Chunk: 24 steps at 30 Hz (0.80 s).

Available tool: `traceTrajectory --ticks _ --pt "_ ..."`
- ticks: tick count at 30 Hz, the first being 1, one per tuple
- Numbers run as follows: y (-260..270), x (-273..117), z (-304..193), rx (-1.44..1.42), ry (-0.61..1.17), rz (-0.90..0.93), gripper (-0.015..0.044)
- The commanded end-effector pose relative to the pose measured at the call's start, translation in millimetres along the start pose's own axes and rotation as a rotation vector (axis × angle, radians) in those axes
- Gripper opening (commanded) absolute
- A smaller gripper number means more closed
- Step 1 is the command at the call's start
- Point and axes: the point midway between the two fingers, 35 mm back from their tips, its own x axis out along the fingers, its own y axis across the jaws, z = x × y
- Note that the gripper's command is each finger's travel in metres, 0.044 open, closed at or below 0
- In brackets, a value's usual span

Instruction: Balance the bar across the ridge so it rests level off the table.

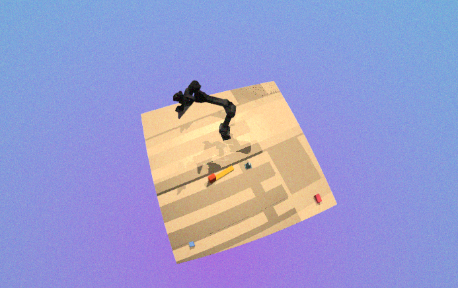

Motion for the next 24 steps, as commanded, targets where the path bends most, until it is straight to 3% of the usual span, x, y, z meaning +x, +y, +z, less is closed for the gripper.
traceTrajectory --ticks 1,4,24 --pt "-0.2 0.5 0.1 -0.002 0.0 0.001 0.0374" --pt "-3.0 7.6 2.1 -0.034 -0.004 0.012 0.0315" --pt "-37.2 74.2 4.4 -0.283 -0.031 0.015 0.0315"
